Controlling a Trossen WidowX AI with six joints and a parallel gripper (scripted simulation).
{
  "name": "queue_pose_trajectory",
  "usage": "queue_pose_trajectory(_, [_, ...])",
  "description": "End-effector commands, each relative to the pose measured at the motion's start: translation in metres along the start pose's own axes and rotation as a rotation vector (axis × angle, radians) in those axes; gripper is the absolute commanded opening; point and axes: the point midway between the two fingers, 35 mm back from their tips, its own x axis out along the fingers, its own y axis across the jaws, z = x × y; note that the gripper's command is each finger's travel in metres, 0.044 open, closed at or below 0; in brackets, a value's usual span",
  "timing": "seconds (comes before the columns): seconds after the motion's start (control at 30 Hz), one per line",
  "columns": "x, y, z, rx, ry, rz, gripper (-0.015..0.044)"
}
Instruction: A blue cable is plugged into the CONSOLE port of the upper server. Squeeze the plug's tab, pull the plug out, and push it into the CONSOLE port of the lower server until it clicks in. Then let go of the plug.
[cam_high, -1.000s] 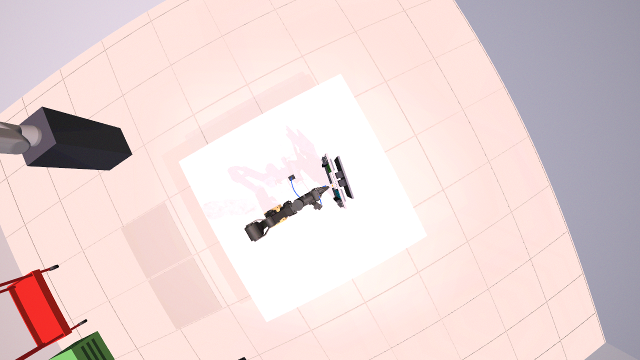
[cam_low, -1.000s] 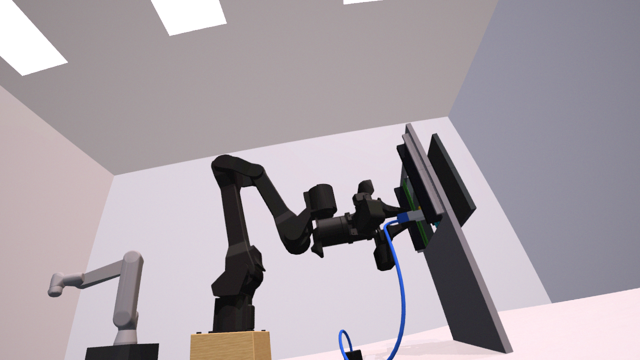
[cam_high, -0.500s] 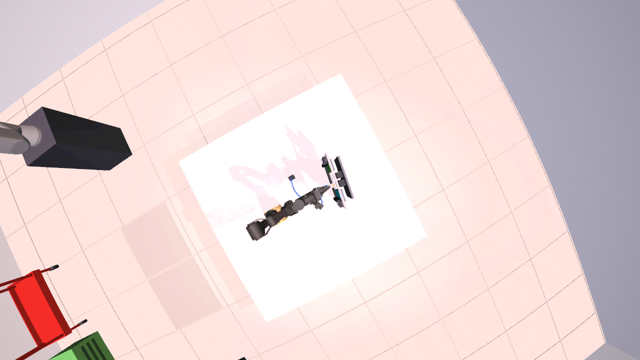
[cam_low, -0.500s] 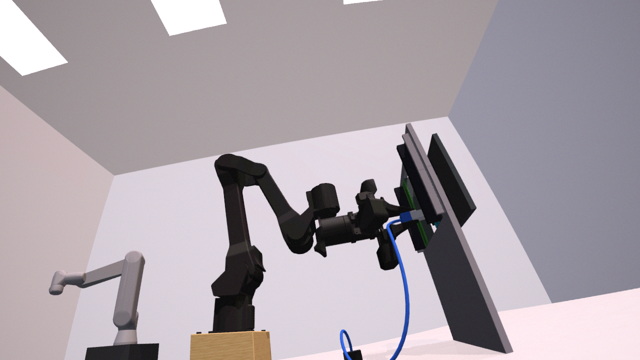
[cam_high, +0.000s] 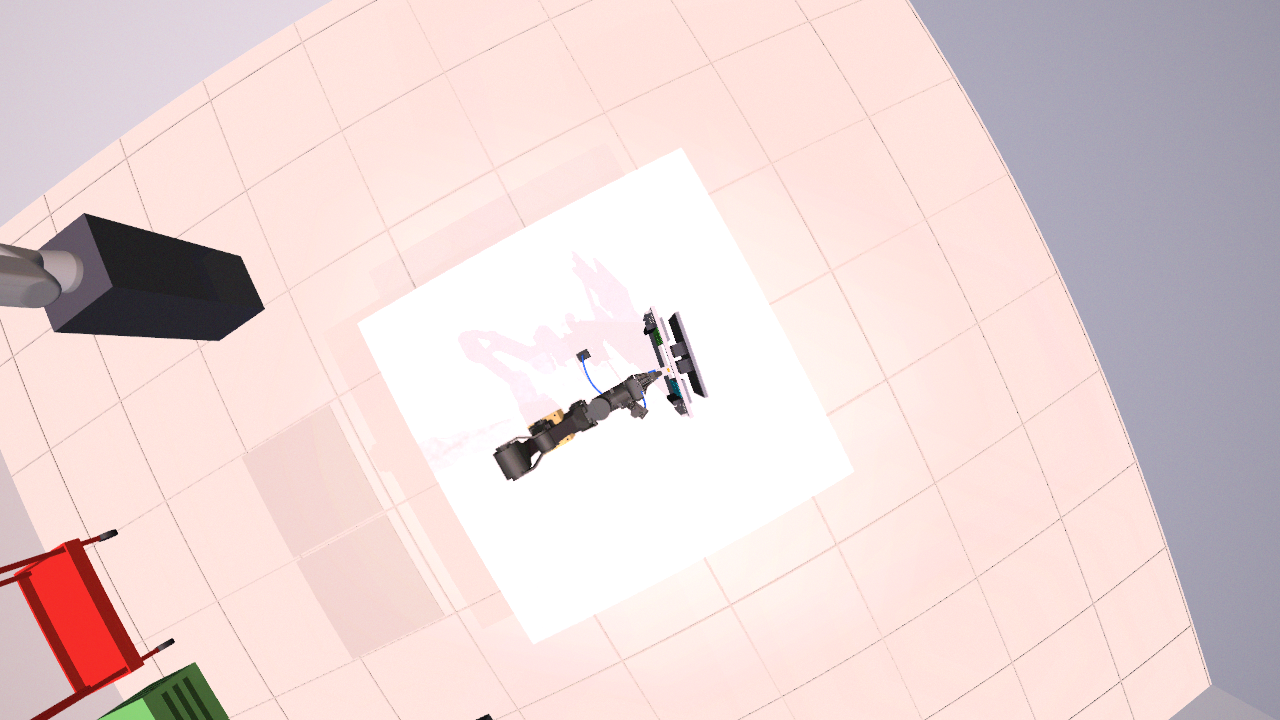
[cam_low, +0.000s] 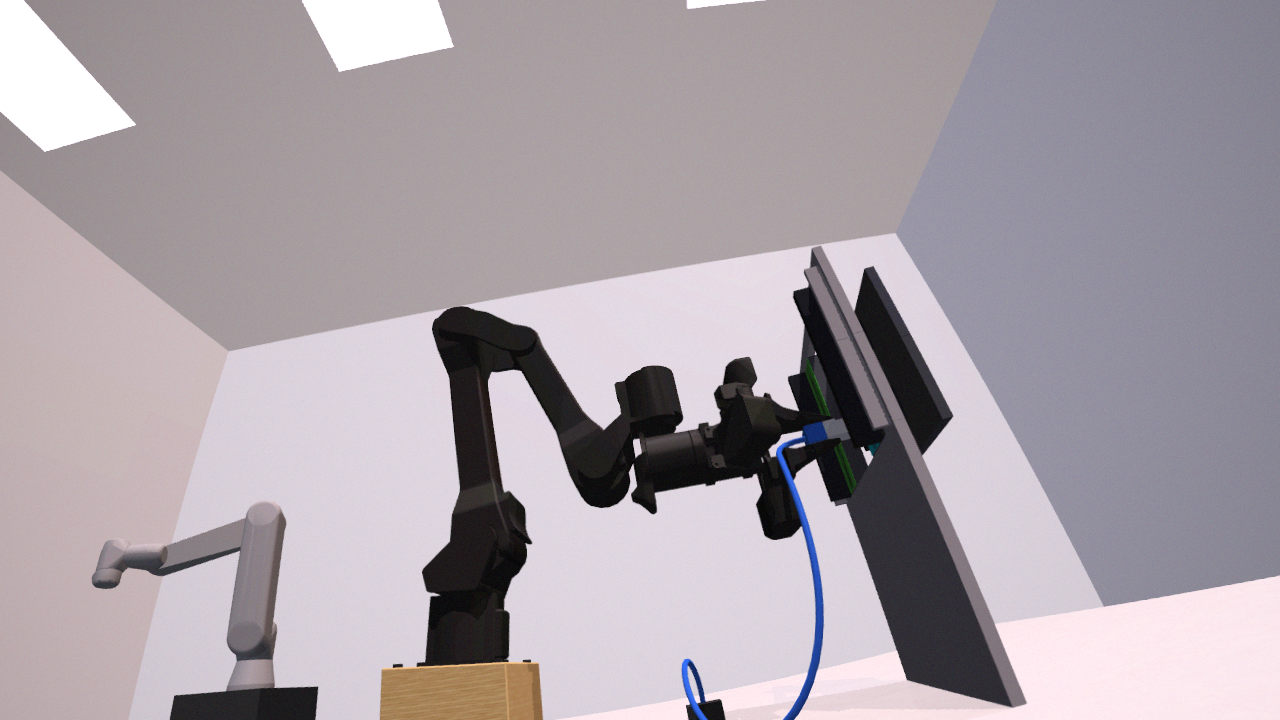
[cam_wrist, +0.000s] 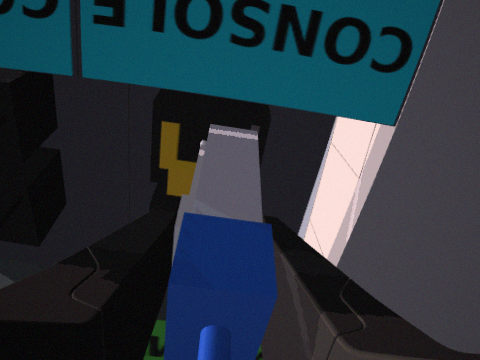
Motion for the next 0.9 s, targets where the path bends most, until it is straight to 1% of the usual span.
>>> queue_pose_trajectory(0.0, [0.0018,0.0024,-0.0004,-0.002,0.005,0.009,0.0])
queue_pose_trajectory(0.87, [0.0074,0.0023,0.0005,-0.002,0.004,0.011,0.0])
